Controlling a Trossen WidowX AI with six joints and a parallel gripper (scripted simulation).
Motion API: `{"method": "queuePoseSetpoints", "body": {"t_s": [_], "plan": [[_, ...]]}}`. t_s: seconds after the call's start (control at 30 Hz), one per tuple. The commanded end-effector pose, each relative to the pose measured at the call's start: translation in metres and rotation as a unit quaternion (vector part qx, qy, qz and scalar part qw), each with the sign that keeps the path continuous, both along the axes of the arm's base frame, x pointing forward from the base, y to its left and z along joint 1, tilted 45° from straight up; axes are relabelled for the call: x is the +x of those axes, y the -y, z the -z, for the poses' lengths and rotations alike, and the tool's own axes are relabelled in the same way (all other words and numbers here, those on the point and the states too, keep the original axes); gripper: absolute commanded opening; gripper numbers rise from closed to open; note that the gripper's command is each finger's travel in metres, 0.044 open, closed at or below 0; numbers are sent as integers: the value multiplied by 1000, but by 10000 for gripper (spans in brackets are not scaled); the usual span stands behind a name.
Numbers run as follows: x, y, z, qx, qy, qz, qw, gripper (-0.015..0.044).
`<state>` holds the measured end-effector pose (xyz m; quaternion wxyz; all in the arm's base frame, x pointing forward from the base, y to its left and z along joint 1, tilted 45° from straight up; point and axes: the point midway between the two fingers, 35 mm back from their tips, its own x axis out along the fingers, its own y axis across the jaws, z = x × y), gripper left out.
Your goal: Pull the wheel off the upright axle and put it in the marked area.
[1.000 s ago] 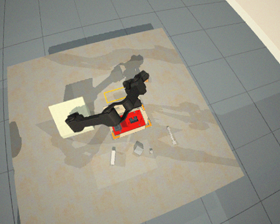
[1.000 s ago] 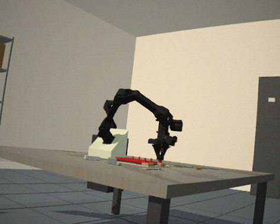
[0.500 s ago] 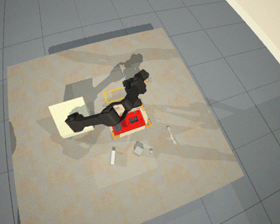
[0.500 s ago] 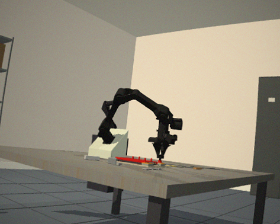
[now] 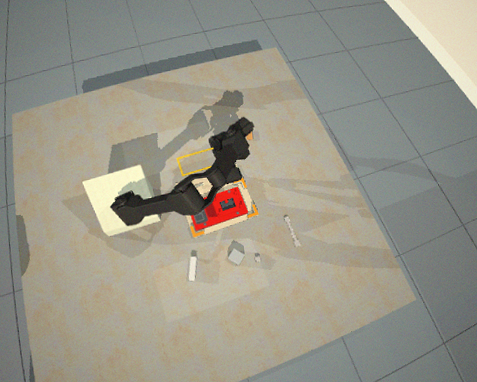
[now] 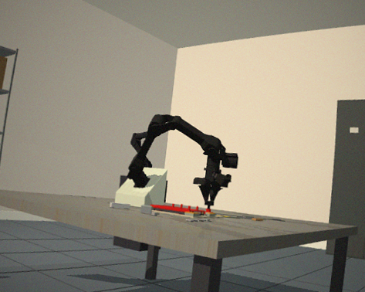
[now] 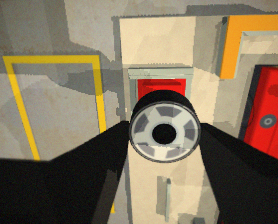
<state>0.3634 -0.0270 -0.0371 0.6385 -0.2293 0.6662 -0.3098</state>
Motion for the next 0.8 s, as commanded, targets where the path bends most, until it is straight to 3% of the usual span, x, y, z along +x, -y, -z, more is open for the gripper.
{"method": "queuePoseSetpoints", "body": {"t_s": [0.0, 0.77], "plan": [[0, -2, -2, 1, 1, 0, 1000, 0], [1, -8, -7, 0, 1, -1, 1000, 0]]}}
